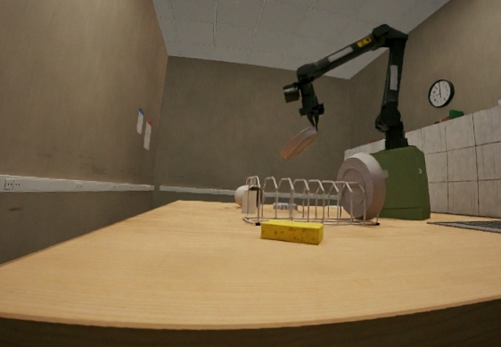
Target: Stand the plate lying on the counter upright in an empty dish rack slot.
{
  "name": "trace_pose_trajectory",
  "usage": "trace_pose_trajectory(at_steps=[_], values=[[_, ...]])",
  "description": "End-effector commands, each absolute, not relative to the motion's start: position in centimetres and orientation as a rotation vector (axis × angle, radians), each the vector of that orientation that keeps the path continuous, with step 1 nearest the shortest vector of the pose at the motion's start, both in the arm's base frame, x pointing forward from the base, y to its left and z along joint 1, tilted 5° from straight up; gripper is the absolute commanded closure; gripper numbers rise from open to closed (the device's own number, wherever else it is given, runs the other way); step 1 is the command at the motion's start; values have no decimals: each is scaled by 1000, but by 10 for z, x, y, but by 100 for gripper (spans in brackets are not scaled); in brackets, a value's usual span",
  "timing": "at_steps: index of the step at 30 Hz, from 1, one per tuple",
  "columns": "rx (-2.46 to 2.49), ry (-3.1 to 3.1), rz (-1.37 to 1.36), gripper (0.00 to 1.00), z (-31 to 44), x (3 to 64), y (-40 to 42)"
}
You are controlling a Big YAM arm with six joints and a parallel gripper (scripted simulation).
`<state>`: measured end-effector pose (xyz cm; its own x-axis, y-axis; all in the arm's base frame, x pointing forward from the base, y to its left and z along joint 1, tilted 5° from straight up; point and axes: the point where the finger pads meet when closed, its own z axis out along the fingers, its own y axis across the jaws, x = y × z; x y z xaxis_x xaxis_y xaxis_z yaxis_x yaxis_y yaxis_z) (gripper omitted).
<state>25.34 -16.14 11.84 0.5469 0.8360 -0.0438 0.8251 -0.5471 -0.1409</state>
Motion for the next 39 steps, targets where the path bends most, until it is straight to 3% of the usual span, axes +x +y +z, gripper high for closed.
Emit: trace_pose_trajectory(at_steps=[1,39], values=[[-2721,-1470,110,100,146,274,-168],[-2691,-1573,161,100,149,277,-163]])
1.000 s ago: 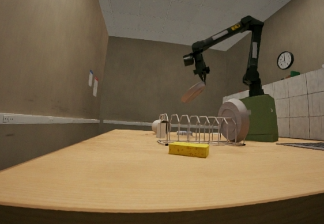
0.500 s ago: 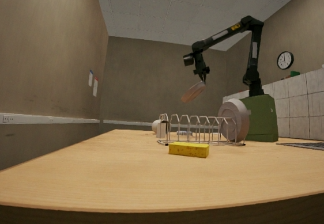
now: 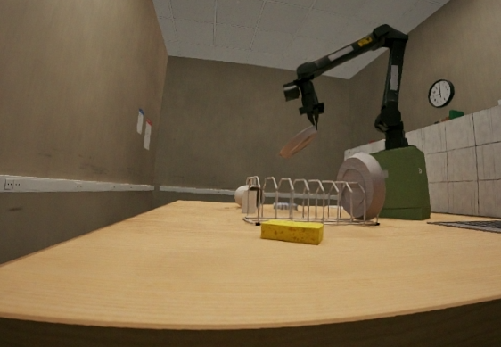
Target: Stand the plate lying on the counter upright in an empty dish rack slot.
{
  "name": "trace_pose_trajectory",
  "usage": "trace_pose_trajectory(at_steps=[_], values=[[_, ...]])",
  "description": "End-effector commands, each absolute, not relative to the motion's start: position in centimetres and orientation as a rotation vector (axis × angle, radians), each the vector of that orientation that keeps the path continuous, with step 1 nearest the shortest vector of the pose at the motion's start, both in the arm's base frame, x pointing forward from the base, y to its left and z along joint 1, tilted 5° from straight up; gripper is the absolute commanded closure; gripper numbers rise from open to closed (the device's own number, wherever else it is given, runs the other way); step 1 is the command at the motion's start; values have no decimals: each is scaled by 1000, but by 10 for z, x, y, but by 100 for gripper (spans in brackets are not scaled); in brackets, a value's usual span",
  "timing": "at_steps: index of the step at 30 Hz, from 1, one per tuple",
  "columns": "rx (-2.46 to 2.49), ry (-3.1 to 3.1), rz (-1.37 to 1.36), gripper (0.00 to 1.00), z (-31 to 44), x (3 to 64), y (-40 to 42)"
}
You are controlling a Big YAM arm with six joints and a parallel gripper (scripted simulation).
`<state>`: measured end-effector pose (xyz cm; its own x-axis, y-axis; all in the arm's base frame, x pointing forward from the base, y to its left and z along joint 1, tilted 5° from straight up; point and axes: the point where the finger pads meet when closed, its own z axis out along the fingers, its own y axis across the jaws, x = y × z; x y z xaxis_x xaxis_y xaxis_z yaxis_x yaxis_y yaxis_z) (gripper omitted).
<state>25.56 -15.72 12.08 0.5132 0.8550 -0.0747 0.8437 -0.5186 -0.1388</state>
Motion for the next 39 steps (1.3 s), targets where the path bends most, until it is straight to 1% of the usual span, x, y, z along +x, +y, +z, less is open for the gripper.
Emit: trace_pose_trajectory(at_steps=[1,13,20,28,30,39], values=[[-2690,-1583,165,100,150,278,-162],[-2651,-1718,251,100,152,284,-151],[-2595,-1857,348,100,152,291,-140],[-2492,-2063,497,100,153,300,-122],[-2492,-2063,497,100,153,300,-122],[-2292,-2357,725,100,155,315,-97]])
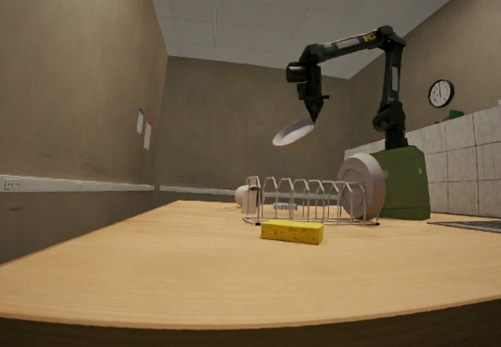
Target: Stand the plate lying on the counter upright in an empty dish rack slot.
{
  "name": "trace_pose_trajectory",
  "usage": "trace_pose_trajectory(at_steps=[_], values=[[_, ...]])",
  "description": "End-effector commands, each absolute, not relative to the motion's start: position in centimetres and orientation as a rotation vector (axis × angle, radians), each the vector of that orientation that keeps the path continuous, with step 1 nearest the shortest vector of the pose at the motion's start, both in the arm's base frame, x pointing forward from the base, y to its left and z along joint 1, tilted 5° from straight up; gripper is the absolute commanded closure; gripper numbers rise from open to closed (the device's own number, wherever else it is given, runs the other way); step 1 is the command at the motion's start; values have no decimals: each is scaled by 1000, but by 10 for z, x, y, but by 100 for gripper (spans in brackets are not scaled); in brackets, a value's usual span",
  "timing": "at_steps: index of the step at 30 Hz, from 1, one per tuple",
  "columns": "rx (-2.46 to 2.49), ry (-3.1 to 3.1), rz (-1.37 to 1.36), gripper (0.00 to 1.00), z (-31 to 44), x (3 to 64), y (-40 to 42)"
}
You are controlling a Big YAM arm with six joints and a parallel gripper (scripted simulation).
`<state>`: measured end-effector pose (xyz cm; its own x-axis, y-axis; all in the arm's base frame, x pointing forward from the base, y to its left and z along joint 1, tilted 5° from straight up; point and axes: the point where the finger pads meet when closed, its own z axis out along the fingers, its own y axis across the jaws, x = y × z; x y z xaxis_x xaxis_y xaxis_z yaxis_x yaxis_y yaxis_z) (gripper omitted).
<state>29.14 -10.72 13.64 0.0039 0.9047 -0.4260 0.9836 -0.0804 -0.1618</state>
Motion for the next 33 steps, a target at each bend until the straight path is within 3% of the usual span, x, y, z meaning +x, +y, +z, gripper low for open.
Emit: trace_pose_trajectory(at_steps=[1,9,20,33], values=[[1944,2057,-647,100,155,316,-94],[1664,2133,-756,100,163,327,-72],[917,2239,-1035,100,154,343,-22],[345,2172,-1129,100,174,365,18]])
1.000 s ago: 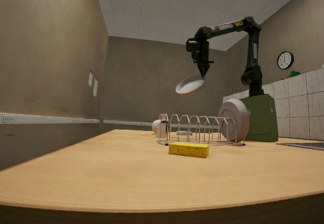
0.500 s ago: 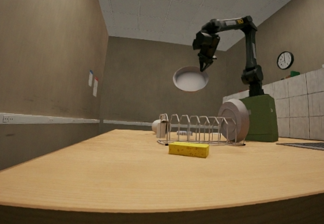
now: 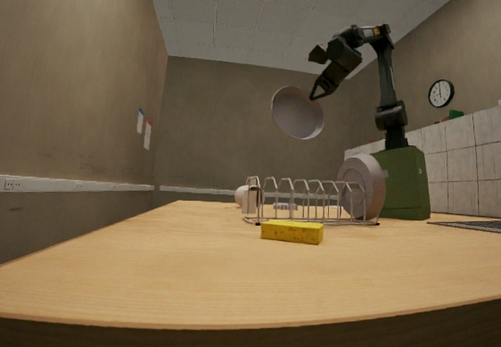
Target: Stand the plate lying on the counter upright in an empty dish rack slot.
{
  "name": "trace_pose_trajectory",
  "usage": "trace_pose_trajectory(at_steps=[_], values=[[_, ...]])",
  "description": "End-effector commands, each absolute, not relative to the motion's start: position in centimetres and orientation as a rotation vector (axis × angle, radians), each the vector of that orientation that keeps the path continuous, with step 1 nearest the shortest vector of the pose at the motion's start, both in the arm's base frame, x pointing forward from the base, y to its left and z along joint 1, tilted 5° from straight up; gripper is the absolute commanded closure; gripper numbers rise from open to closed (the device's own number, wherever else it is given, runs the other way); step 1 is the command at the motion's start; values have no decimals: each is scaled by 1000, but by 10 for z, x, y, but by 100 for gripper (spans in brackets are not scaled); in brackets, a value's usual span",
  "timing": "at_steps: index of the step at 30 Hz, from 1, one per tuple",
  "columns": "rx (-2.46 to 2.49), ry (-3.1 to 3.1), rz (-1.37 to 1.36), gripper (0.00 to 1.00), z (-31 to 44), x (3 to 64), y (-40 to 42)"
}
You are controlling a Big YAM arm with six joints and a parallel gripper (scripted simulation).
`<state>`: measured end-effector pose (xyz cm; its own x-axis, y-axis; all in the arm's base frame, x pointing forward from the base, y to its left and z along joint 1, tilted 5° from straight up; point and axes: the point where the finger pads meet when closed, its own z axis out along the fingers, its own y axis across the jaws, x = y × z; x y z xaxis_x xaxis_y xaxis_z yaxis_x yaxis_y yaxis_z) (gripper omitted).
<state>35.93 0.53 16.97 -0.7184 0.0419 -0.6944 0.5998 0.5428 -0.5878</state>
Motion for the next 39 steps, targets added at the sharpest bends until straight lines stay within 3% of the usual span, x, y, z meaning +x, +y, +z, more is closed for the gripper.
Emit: trace_pose_trajectory(at_steps=[1,39], values=[[309,2165,-1136,100,174,367,20],[-476,1934,-1206,100,189,400,76]])
